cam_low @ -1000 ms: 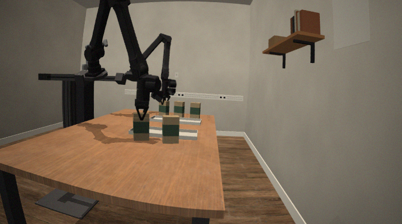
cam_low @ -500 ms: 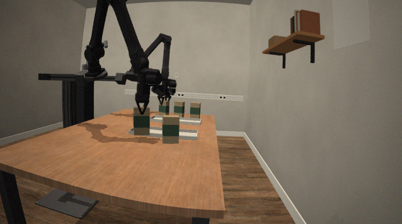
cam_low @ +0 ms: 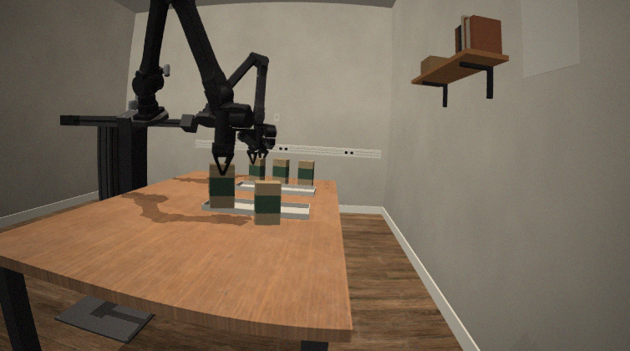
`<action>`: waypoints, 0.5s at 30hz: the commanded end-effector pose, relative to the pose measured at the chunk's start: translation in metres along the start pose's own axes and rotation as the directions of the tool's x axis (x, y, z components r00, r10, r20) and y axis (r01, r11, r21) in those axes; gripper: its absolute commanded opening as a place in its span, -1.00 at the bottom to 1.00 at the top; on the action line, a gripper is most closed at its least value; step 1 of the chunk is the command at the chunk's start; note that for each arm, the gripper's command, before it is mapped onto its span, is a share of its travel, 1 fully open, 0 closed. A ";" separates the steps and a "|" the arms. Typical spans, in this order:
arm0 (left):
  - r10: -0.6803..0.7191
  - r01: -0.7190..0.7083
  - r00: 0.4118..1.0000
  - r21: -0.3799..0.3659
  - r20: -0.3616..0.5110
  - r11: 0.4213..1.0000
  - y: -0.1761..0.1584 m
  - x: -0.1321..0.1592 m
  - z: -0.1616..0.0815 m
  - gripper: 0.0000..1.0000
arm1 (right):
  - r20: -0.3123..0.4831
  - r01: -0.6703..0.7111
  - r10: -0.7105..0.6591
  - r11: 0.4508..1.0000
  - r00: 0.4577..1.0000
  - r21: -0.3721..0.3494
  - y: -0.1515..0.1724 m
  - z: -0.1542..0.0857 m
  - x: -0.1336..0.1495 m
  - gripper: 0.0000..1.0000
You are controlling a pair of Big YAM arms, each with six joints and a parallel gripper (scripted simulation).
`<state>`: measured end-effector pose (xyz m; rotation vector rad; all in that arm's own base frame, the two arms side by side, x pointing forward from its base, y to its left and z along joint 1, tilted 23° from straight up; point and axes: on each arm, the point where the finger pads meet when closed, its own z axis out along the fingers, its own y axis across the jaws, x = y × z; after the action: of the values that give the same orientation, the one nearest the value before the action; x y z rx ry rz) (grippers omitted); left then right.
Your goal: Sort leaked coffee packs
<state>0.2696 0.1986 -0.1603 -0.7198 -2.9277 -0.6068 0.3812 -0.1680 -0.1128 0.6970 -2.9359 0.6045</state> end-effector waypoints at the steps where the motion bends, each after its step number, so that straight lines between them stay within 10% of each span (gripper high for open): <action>1: 0.000 0.000 1.000 -0.004 0.004 1.000 0.002 -0.001 0.000 0.53 | 0.014 -0.013 0.013 1.000 1.000 0.014 -0.006 -0.005 -0.006 -0.54; 15: 0.002 -0.002 1.000 -0.008 0.007 1.000 0.001 -0.003 -0.030 0.53 | 0.001 -0.002 0.002 1.000 1.000 0.003 0.036 0.000 -0.016 -0.54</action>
<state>0.2659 0.1963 -0.1565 -0.7162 -2.9188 -0.5897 0.3800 -0.1489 -0.1204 0.7069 -2.9319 0.6101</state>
